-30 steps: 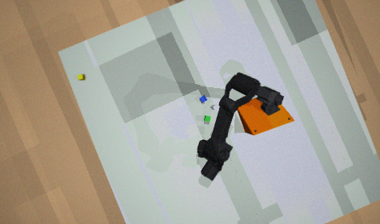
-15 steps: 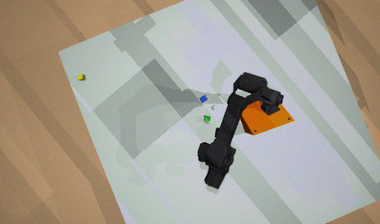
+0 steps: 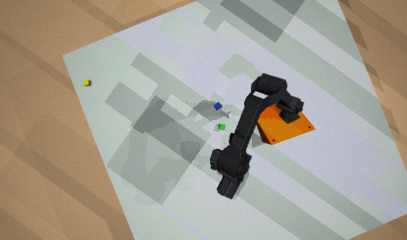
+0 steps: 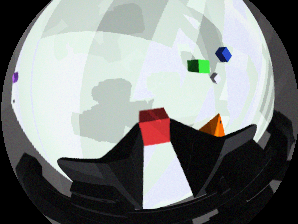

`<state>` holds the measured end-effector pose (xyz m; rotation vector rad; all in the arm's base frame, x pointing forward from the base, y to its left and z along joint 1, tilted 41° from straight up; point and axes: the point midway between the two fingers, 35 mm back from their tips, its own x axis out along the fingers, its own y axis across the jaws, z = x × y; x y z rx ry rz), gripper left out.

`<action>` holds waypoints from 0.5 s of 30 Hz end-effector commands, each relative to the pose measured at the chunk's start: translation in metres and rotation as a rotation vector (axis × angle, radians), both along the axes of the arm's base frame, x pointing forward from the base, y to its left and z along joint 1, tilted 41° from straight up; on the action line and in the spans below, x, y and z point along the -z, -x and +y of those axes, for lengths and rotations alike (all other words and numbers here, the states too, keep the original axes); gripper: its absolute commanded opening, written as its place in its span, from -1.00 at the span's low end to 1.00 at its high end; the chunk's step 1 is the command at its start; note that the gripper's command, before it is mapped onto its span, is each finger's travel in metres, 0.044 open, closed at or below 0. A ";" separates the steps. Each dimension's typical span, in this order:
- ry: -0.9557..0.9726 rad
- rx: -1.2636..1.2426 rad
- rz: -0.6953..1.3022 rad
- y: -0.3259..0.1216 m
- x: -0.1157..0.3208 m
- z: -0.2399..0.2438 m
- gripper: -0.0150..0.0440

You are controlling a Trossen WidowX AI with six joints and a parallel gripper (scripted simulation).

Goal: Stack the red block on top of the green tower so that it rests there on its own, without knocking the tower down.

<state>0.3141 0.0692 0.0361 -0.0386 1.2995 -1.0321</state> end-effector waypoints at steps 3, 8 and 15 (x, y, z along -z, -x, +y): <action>-0.004 0.000 -0.015 0.002 -0.027 -0.025 -0.49; -0.002 0.000 -0.015 0.008 -0.046 -0.047 -0.49; 0.004 0.001 -0.013 0.020 -0.070 -0.077 -0.49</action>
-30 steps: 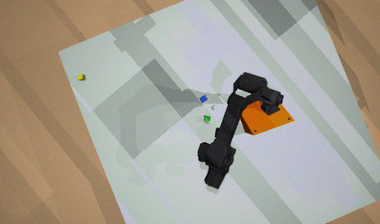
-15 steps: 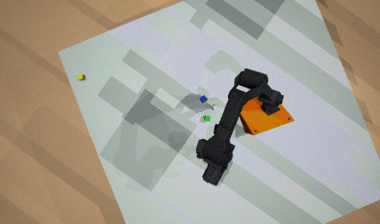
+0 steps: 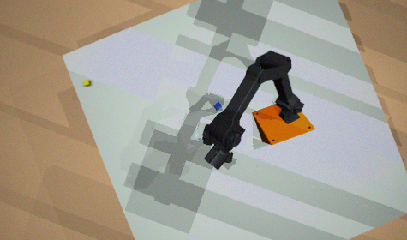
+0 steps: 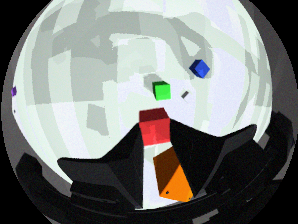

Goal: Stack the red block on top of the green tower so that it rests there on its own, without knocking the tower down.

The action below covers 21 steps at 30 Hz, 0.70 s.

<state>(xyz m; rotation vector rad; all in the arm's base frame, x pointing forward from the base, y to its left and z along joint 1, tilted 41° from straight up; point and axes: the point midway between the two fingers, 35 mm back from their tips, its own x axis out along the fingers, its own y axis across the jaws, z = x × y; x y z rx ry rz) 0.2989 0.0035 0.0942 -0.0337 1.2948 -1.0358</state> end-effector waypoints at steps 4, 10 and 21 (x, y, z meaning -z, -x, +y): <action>0.005 -0.003 -0.007 0.007 -0.017 -0.018 -0.49; 0.005 -0.003 -0.008 0.008 -0.002 -0.031 -0.49; 0.007 -0.003 -0.008 0.011 0.020 -0.050 -0.49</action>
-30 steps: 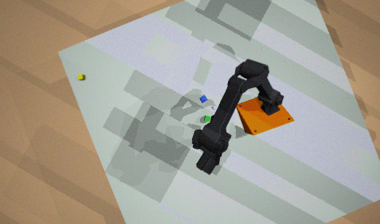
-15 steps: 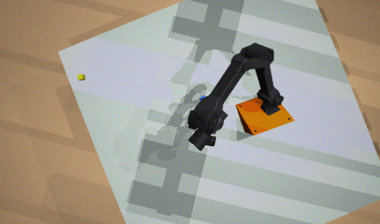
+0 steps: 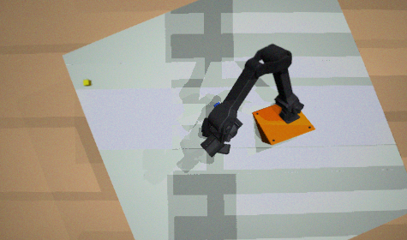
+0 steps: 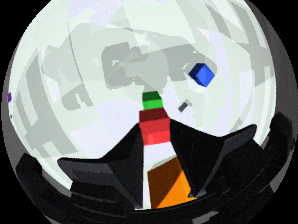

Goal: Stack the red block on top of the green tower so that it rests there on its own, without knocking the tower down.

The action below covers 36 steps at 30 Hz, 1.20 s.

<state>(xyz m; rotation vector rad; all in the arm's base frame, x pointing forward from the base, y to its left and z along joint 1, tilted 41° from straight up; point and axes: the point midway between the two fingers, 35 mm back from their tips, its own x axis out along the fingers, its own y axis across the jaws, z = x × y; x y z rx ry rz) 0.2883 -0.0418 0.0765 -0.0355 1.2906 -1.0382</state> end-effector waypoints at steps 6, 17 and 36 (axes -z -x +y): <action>0.004 -0.003 -0.006 0.003 0.017 -0.018 -0.49; 0.004 -0.003 -0.006 0.003 0.017 -0.018 -0.49; 0.001 -0.001 0.001 0.004 0.018 -0.017 0.49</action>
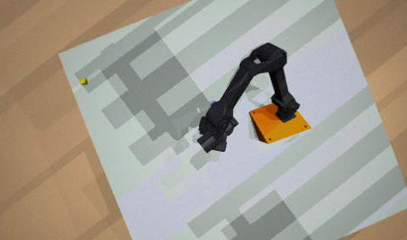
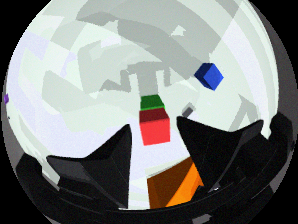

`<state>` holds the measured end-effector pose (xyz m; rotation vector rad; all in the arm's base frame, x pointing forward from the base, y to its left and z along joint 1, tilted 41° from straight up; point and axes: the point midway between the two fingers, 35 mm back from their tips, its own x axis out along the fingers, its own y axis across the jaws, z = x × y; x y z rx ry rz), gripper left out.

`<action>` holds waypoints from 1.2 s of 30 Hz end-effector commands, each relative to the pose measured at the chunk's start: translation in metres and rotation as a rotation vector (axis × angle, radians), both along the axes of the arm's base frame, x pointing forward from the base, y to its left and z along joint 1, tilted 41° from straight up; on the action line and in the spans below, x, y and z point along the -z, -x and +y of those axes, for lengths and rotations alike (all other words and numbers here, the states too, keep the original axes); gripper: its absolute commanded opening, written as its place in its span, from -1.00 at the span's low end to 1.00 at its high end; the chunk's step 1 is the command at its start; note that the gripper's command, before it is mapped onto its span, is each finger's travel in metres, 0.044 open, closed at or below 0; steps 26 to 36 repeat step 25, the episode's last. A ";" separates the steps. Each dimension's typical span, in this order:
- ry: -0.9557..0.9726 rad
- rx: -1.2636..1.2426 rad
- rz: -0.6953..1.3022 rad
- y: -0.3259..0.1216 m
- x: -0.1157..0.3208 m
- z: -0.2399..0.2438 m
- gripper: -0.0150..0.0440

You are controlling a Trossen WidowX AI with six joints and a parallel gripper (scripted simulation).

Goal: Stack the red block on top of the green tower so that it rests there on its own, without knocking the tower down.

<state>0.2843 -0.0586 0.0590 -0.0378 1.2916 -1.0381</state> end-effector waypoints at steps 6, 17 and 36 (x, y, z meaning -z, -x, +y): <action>0.001 0.000 0.000 0.000 0.000 0.000 1.00; 0.001 0.000 0.000 0.000 0.000 0.000 1.00; 0.001 0.000 0.000 0.000 0.000 0.000 1.00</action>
